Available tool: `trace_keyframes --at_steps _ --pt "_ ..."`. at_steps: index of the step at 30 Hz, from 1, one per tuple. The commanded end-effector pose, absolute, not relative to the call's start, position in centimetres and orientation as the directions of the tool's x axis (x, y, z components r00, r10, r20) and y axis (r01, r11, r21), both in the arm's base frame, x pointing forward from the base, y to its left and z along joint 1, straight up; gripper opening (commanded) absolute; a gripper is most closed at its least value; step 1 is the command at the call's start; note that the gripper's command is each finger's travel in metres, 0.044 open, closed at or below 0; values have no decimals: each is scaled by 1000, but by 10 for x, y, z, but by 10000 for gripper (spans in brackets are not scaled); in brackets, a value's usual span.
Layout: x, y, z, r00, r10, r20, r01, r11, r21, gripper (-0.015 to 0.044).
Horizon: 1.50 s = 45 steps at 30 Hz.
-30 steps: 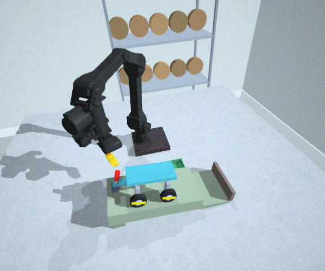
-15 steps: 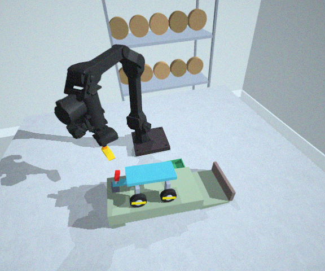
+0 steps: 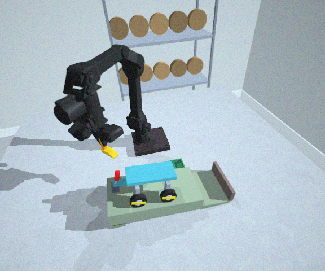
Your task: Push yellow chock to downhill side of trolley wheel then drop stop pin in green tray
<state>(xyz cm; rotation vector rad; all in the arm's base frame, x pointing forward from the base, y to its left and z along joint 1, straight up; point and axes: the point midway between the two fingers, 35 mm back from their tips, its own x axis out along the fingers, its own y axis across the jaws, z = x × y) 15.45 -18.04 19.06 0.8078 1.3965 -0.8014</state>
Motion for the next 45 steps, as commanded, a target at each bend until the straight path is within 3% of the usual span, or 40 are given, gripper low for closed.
trace_keyframes --at_steps 1,13,23,34,45 --pt "154 -181 192 17 -10 -1000 782 624 7 0" --pt "154 -181 192 17 -10 -1000 464 886 -1 0" --pt "154 -181 192 17 -10 -1000 134 991 -8 0" --pt "154 -181 192 17 -10 -1000 -196 980 -13 0" --pt "154 -181 192 17 -10 -1000 -544 839 -18 0"
